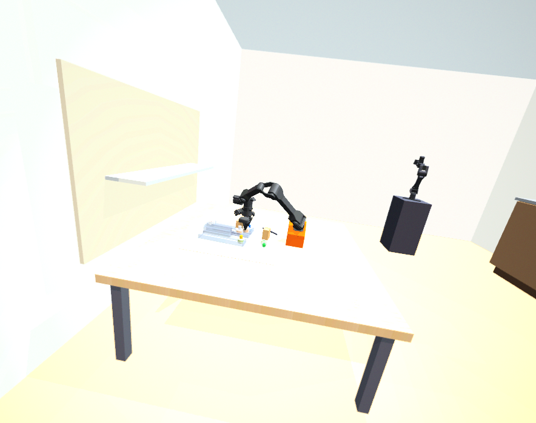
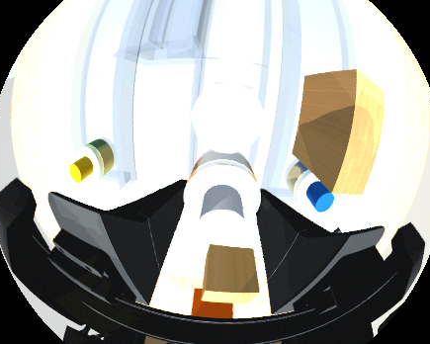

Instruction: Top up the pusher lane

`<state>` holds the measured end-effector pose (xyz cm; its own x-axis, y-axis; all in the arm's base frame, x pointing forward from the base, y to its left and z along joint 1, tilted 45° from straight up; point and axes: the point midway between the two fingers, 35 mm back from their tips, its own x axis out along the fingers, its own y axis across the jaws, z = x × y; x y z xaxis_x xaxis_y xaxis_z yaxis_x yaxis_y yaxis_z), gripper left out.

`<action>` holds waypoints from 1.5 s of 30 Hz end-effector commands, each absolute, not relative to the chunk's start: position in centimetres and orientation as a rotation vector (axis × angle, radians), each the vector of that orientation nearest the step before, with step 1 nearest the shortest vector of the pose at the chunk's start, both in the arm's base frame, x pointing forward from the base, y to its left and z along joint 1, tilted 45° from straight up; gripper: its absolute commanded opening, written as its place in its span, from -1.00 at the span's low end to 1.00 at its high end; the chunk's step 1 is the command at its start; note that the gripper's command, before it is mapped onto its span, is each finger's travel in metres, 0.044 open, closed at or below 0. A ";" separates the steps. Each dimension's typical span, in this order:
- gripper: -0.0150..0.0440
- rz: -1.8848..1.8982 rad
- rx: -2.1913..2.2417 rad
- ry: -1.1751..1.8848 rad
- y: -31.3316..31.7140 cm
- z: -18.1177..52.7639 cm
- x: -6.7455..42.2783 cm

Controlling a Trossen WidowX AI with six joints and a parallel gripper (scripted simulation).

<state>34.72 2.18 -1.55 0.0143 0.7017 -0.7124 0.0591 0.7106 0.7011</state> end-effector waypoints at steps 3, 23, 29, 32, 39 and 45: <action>-0.49 0.566 0.657 1.466 2.3 -1.4 35.5; -0.49 0.566 0.657 1.466 2.8 -1.9 35.5; -0.49 0.566 0.657 1.466 3.0 -2.1 35.5; -0.49 0.566 0.657 1.466 3.1 -2.2 35.5; -0.49 0.566 0.657 1.466 3.2 -2.4 35.4; -0.49 0.567 0.657 1.466 3.4 -2.5 35.4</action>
